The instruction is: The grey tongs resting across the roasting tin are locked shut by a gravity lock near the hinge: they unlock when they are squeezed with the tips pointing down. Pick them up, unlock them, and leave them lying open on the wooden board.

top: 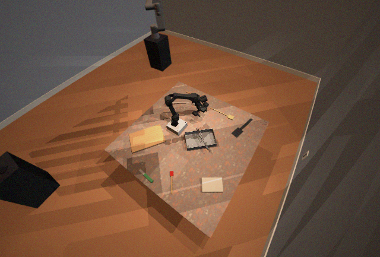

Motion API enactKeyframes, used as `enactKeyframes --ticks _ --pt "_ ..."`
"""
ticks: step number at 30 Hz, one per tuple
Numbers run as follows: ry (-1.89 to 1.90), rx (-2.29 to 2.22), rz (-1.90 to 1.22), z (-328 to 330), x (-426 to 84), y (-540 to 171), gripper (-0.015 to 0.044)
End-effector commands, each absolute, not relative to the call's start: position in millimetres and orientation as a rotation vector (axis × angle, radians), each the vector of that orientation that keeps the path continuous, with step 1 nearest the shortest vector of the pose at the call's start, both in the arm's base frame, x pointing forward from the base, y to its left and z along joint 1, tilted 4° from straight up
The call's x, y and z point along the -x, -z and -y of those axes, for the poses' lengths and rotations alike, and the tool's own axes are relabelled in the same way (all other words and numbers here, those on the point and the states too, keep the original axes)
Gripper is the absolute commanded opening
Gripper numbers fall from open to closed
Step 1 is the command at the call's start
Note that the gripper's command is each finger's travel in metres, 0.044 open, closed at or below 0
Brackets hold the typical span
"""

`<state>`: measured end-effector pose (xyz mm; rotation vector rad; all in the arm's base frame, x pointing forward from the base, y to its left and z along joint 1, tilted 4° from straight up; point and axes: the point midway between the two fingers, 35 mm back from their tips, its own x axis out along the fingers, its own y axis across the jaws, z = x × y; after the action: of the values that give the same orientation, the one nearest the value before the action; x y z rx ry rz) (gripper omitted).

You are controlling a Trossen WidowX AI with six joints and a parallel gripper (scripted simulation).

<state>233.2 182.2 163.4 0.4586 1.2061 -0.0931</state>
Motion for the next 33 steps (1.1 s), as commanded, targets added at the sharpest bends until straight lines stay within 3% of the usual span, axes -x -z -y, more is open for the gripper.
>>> enactKeyframes --ticks 1,14,33 --pt "0.202 -0.453 -1.26 -149.3 -270.0 -145.8 0.044" --pt "0.454 -0.57 -1.486 5.3 -339.7 -76.8 0.044" --pt "0.457 -0.573 -1.497 -1.9 -339.0 -67.3 0.044"
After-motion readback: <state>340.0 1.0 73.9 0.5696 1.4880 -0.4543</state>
